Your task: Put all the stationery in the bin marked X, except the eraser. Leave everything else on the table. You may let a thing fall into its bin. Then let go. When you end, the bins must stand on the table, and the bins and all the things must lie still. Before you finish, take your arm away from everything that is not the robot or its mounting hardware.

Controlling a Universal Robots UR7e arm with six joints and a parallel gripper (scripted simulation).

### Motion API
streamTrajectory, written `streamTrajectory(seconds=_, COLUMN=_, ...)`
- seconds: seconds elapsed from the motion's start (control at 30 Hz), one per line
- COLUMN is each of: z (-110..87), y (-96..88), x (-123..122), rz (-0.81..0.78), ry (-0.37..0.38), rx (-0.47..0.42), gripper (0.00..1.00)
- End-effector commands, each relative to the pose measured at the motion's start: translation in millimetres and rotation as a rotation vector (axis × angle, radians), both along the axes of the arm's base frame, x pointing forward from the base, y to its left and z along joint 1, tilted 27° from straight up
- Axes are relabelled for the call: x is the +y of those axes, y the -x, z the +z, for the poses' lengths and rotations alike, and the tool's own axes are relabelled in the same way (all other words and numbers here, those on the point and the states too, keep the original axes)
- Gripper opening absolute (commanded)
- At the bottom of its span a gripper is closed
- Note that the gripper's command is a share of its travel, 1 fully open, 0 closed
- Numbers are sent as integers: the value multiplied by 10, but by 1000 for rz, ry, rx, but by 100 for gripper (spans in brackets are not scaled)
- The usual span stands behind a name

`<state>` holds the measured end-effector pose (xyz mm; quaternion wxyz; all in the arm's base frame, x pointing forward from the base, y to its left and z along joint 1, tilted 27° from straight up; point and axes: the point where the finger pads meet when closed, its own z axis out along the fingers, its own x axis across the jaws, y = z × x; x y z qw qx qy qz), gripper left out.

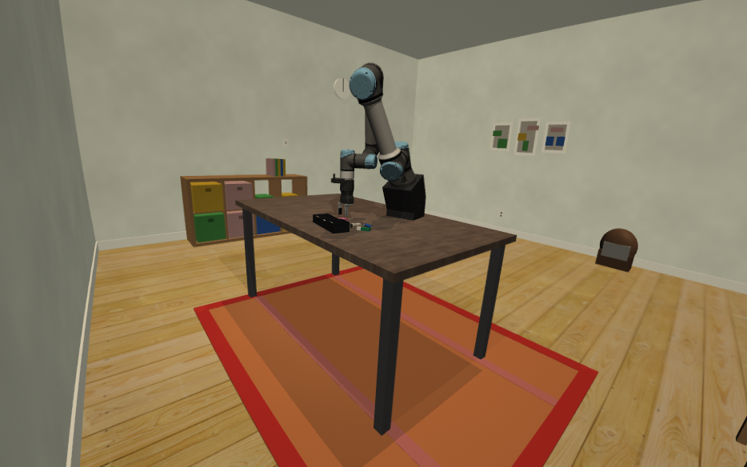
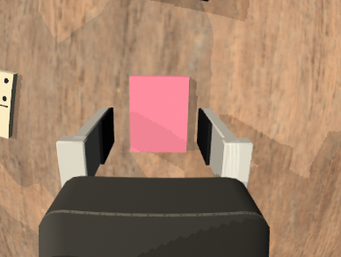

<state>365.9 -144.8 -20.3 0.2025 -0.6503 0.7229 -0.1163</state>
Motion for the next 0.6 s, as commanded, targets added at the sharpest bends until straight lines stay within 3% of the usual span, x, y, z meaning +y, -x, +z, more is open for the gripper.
streamTrajectory(seconds=0.0, z=-114, y=-88, x=-21, rz=-9, ry=15, rx=-8, gripper=100)
streamTrajectory(seconds=0.57, z=-224, y=-134, x=-1, rz=-9, ry=15, rx=-8, gripper=100)
